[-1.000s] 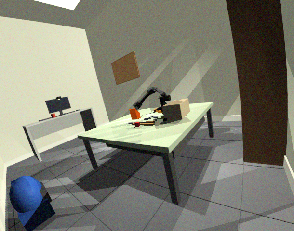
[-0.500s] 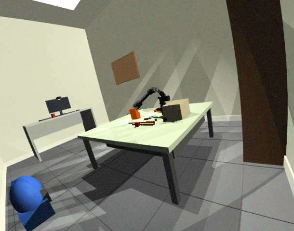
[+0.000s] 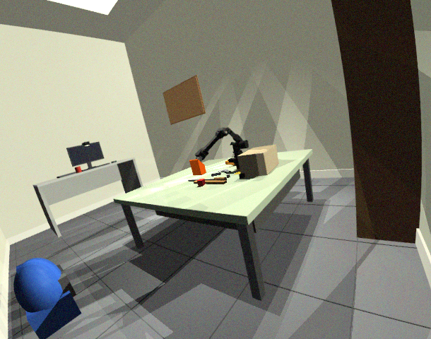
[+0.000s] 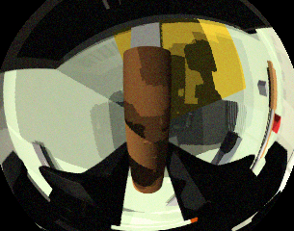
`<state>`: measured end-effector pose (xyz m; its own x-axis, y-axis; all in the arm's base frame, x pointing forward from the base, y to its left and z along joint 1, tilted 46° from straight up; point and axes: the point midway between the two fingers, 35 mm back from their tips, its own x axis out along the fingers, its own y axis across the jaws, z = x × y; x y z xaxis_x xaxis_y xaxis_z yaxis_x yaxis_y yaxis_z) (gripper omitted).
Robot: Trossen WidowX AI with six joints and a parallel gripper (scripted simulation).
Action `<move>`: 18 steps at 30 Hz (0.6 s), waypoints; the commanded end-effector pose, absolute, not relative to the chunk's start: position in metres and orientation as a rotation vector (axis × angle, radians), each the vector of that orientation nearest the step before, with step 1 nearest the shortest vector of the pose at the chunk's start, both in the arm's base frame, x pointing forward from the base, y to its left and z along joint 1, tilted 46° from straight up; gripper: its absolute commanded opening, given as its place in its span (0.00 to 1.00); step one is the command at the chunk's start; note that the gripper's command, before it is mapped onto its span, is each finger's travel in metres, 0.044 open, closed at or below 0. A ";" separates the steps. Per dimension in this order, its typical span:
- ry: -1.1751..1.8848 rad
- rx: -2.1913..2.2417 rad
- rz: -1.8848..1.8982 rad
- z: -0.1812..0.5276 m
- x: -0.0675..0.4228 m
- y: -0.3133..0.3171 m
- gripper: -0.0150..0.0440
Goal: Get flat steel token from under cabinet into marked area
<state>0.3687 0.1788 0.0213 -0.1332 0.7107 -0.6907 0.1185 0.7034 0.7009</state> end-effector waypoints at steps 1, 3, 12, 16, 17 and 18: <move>1.656 0.680 0.580 0.021 0.363 0.179 0.25; 1.656 0.681 0.580 0.021 0.361 0.179 0.25; 1.656 0.681 0.580 0.023 0.353 0.179 0.25; 1.657 0.681 0.580 0.024 0.349 0.179 0.25; 1.657 0.681 0.580 0.024 0.348 0.179 0.25; 1.657 0.681 0.580 0.025 0.347 0.180 0.25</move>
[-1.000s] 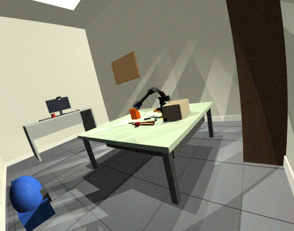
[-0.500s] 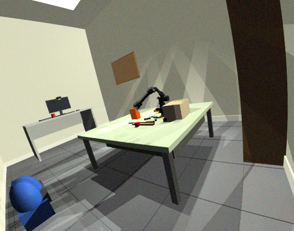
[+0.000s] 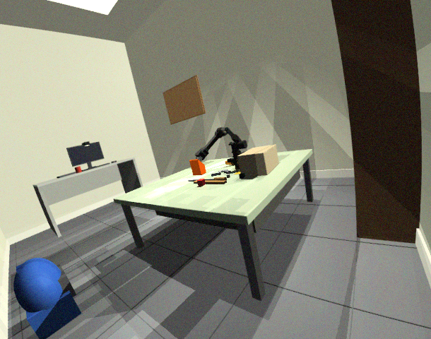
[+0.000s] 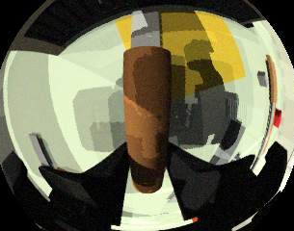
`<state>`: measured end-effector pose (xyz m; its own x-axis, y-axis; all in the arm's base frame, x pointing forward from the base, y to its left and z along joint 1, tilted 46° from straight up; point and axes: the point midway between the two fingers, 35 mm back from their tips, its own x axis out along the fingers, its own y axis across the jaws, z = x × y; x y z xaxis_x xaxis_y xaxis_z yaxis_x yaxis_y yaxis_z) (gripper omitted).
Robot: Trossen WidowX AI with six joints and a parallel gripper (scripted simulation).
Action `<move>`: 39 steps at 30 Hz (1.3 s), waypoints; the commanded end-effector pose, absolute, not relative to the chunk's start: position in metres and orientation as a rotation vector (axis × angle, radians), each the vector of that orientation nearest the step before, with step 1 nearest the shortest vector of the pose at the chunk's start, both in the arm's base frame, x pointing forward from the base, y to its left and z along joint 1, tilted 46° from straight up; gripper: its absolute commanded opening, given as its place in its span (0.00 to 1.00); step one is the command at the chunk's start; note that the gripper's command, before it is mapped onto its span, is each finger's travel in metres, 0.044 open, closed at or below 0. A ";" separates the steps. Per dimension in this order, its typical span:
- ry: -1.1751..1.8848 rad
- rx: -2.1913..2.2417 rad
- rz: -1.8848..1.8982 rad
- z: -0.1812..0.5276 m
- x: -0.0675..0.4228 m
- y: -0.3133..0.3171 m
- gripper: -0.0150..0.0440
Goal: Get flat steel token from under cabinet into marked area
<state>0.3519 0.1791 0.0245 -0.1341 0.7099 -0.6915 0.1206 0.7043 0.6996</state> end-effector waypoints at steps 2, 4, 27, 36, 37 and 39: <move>1.657 0.681 0.580 0.025 0.345 0.180 0.25; 1.657 0.681 0.580 0.025 0.343 0.180 0.25; 1.658 0.682 0.579 0.030 0.320 0.180 0.25; 1.659 0.682 0.579 0.032 0.311 0.181 0.25; 1.659 0.682 0.579 0.033 0.310 0.181 0.25; 1.659 0.682 0.579 0.033 0.308 0.181 0.25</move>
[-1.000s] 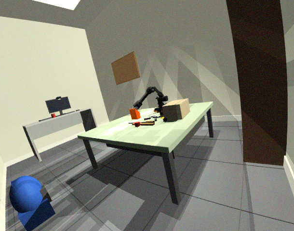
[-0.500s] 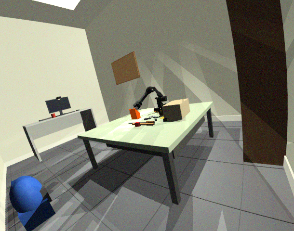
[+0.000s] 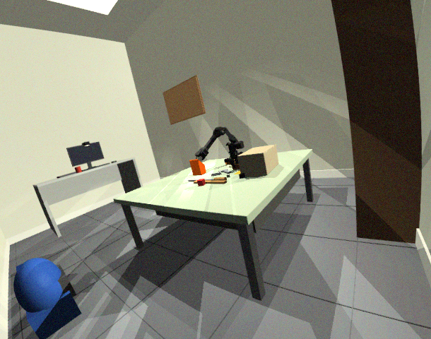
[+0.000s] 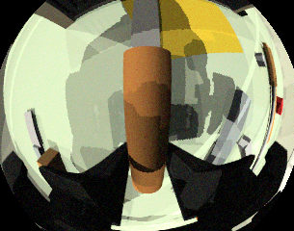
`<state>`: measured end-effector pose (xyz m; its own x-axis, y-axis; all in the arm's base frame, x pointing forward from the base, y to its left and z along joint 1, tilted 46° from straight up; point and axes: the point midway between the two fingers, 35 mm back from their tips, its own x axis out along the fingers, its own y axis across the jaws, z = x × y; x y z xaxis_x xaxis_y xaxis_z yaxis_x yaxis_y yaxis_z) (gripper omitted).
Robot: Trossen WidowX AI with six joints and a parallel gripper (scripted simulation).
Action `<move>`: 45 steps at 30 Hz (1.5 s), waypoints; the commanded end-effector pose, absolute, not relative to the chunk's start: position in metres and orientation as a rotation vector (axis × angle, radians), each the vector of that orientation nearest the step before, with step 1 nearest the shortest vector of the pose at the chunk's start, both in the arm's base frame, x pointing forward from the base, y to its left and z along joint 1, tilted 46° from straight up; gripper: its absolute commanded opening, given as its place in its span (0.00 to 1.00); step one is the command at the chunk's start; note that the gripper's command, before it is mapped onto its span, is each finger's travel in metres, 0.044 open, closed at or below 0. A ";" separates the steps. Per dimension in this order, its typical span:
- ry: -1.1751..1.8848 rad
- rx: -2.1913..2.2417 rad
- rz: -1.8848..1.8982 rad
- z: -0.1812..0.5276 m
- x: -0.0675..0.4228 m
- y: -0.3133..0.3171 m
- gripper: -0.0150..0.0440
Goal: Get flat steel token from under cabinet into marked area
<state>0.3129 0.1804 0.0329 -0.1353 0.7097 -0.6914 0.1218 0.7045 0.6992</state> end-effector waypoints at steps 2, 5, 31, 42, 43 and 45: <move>1.659 0.682 0.579 0.033 0.305 0.181 0.25; 1.660 0.682 0.579 0.034 0.302 0.181 0.25; 1.661 0.683 0.579 0.041 0.273 0.182 0.25; 1.662 0.683 0.579 0.044 0.260 0.182 0.25; 1.662 0.683 0.579 0.044 0.259 0.182 0.25; 1.662 0.683 0.579 0.044 0.256 0.182 0.25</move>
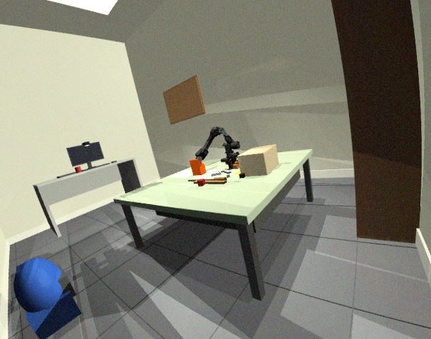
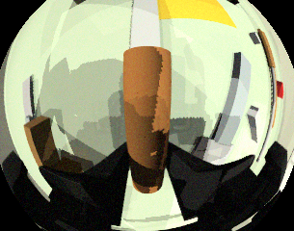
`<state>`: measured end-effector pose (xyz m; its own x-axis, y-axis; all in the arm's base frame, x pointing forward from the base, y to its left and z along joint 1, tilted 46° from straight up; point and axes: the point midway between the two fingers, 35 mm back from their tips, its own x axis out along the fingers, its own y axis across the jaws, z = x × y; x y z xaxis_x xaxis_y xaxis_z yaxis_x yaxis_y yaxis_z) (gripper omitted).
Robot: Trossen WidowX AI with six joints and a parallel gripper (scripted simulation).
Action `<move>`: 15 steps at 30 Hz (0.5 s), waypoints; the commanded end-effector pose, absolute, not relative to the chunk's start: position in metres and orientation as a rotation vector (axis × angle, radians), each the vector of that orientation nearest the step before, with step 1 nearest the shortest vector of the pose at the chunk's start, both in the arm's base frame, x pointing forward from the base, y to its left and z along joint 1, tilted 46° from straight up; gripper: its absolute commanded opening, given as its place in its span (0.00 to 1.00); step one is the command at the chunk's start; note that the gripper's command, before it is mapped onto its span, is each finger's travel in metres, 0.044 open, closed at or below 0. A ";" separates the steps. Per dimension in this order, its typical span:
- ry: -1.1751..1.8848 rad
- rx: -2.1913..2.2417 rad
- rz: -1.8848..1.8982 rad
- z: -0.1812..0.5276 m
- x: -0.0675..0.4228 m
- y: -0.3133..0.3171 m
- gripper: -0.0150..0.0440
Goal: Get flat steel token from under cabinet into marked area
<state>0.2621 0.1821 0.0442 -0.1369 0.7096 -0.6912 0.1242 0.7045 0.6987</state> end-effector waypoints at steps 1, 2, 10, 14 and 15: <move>1.662 0.683 0.579 0.045 0.255 0.182 0.25; 1.662 0.683 0.579 0.045 0.254 0.182 0.25; 1.663 0.684 0.578 0.047 0.244 0.183 0.25; 1.663 0.684 0.578 0.048 0.239 0.183 0.25; 1.663 0.684 0.578 0.049 0.238 0.183 0.25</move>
